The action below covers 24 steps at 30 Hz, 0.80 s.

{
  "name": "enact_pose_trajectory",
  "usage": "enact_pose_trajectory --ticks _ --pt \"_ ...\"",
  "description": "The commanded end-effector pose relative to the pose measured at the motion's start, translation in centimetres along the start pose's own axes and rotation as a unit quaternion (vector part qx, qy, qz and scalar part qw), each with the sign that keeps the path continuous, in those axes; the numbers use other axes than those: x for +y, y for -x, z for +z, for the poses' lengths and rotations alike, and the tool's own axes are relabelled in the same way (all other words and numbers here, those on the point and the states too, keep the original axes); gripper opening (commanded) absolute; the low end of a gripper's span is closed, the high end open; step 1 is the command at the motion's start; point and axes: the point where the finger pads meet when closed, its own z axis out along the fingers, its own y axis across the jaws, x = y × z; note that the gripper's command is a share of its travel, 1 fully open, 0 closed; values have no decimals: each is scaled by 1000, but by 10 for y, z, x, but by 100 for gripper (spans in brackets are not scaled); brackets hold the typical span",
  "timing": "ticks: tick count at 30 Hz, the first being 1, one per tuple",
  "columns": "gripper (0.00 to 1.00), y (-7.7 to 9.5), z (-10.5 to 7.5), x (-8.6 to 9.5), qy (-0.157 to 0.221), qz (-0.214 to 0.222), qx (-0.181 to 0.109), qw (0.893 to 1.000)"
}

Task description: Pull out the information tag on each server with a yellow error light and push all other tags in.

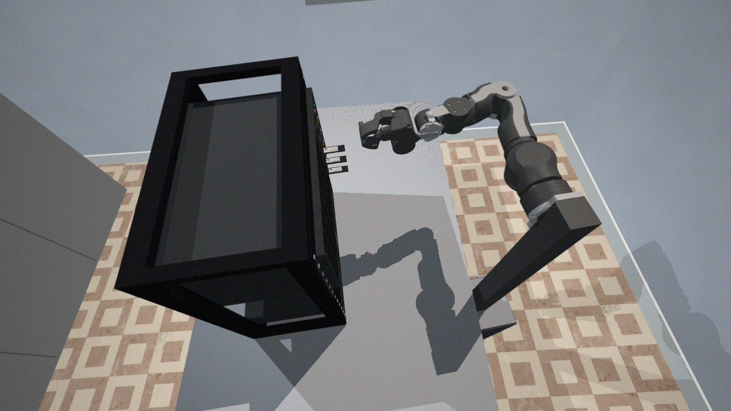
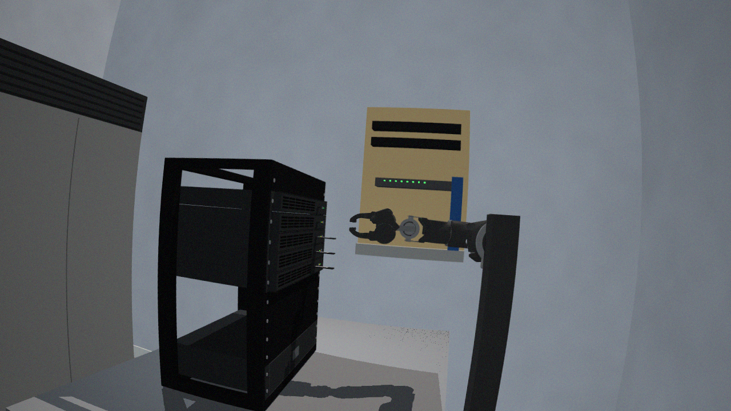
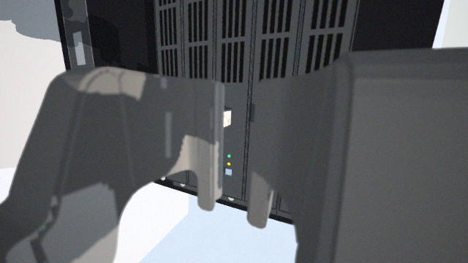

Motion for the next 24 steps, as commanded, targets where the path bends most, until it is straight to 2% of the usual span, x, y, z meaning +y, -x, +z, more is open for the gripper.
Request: enact_pose_trajectory --ticks 1,8,17,19,24 --pt "10 0 0 3 3 -1 -1 1000" --pt "10 0 13 2 0 -2 -1 1000" --pt "10 0 60 2 0 -2 1 1000" --pt "10 0 60 2 0 -2 1 1000" --pt "10 0 82 2 0 -2 1 1000"
